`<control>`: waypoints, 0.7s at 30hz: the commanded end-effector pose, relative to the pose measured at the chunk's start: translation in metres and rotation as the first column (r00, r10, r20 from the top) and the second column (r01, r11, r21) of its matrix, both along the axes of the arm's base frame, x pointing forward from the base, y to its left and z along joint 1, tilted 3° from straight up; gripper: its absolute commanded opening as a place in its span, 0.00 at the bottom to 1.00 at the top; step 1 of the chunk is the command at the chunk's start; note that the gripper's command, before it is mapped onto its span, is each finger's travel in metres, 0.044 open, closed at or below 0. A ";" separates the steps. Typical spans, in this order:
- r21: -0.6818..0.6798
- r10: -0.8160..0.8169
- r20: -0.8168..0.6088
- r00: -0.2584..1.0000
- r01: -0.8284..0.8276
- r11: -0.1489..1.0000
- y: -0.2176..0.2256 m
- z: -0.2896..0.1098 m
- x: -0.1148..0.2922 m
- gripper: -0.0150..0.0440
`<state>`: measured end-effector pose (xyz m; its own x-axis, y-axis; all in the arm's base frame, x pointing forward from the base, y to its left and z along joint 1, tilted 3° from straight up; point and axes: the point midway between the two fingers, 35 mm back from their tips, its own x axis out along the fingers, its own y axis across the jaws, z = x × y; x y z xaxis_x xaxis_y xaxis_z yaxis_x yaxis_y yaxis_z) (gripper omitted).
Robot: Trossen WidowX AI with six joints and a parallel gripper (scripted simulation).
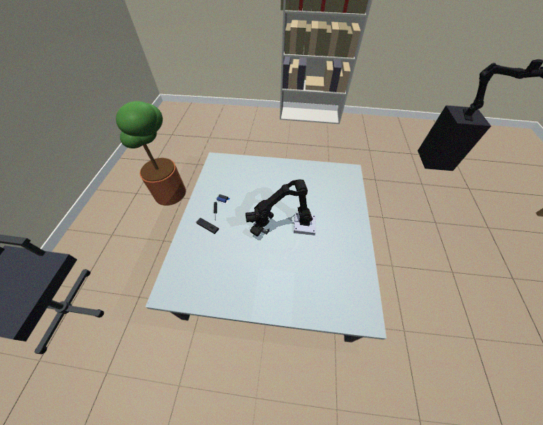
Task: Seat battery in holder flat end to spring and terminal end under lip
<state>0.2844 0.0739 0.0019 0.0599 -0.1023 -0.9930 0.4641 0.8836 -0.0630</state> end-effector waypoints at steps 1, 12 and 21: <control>0.020 0.009 -0.046 0.999 -0.008 1.000 0.002 -0.002 -0.005 0.40; 0.052 0.004 -0.100 0.995 0.001 0.999 0.000 -0.002 -0.002 0.40; 0.053 0.004 -0.100 0.995 0.001 0.999 -0.003 -0.002 0.005 0.40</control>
<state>0.2870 0.0723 -0.0004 -0.0389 -0.0502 -0.9980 0.4586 0.8865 -0.0625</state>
